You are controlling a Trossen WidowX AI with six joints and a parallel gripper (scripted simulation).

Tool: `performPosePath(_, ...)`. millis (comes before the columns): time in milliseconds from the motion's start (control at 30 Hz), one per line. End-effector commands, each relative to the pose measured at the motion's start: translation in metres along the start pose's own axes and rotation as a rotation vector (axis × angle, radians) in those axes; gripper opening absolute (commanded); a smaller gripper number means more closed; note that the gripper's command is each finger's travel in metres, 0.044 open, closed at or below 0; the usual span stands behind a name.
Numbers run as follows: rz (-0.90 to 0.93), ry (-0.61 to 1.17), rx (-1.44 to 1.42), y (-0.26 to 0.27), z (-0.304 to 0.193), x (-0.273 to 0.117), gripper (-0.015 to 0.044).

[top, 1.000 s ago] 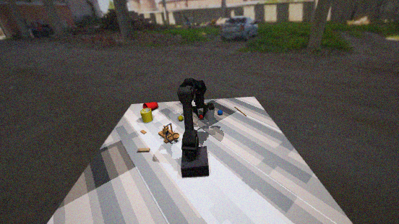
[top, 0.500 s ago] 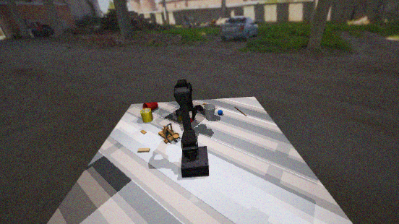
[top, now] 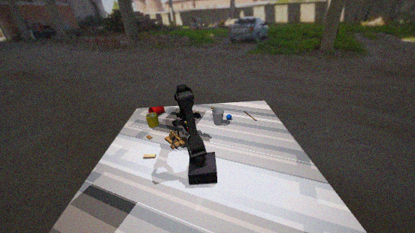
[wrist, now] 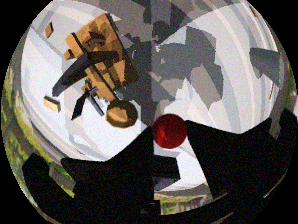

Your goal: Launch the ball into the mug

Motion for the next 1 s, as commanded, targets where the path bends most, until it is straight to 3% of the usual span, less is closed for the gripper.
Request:
performPosePath(0,-0.013,0.029,-0.050,0.016,-0.002,0.003,0.0000)
performPosePath(367,-0.055,0.101,-0.209,0.061,-0.010,0.011,0.0000)
performPosePath(967,-0.055,0.102,-0.211,0.063,-0.004,0.035,0.0000)
Point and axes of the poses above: the point midway between the two fingers, 35 mm back from their tips, its own x axis out along the fingers, its own y axis across the jaws, z = x × y, the point moved 2 cm from there along -x, back along the fingers, and after that the axes turned 2 degrees about x, right-handed, at the moved point
